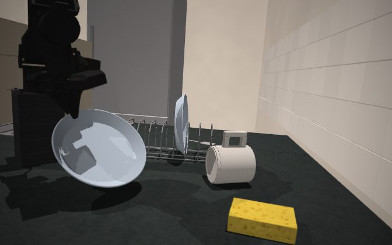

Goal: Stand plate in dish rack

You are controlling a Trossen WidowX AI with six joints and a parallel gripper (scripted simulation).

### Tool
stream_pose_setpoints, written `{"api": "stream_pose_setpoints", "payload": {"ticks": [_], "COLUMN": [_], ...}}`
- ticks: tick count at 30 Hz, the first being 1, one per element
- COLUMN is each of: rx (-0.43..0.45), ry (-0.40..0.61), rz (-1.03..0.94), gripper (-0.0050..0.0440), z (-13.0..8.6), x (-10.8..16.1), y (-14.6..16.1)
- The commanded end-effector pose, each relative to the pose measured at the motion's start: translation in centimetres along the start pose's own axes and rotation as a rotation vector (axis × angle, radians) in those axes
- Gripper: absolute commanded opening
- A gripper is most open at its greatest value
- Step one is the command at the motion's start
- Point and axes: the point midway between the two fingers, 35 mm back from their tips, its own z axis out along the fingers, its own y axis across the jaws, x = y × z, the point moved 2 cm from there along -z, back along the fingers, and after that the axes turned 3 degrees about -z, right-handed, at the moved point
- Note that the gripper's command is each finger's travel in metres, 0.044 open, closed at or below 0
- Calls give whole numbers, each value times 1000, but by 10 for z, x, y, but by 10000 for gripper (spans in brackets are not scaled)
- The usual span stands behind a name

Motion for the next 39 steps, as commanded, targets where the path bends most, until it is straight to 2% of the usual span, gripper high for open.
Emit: {"api": "stream_pose_setpoints", "payload": {"ticks": [1,39], "rx": [34,37], "ry": [-6,-23], "rz": [23,68], "gripper": [0,0], "z": [-10,-15], "x": [1,0], "y": [-7,-7]}}
